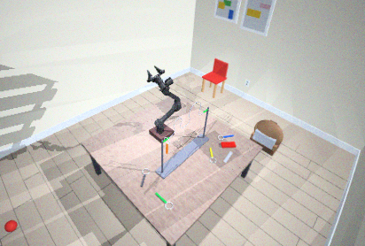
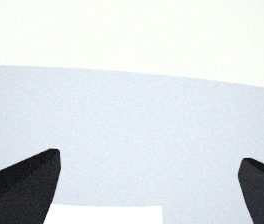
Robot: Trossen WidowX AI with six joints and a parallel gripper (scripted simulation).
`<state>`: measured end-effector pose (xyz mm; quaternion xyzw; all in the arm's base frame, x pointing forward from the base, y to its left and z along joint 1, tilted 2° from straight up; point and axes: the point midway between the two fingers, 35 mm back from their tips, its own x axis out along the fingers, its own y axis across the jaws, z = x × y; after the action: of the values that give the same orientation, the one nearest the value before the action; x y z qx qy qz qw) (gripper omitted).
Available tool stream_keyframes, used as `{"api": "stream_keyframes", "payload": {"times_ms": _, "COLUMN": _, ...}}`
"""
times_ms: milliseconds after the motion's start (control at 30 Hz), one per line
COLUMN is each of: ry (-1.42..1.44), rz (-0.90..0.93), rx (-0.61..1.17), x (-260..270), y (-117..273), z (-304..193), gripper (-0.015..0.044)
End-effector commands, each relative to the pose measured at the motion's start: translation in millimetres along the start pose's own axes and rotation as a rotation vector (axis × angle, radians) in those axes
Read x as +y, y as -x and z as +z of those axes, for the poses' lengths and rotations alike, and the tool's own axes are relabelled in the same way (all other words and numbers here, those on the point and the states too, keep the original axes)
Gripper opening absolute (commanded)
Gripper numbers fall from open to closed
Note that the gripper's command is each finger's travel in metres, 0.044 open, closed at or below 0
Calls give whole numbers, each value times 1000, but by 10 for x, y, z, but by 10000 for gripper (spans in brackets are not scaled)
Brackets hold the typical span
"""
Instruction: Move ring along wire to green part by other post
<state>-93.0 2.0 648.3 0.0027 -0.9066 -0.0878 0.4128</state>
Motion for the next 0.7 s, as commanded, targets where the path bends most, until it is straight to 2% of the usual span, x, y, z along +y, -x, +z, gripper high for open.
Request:
{"api": "stream_keyframes", "payload": {"times_ms": 0, "ry": 4, "rz": -3, "rx": 1, "x": -15, "y": -2, "z": 2, "gripper": 374}}
{"api": "stream_keyframes", "payload": {"times_ms": 267, "ry": 187, "rz": -157, "rx": 106, "x": -787, "y": -53, "z": 19, "gripper": 164}}
{"api": "stream_keyframes", "payload": {"times_ms": 467, "ry": 381, "rz": -333, "rx": 329, "x": -1790, "y": 105, "z": -33, "gripper": 160}}
{"api": "stream_keyframes", "payload": {"times_ms": 667, "ry": 537, "rz": -463, "rx": 594, "x": -2697, "y": 525, "z": -75, "gripper": 160}}
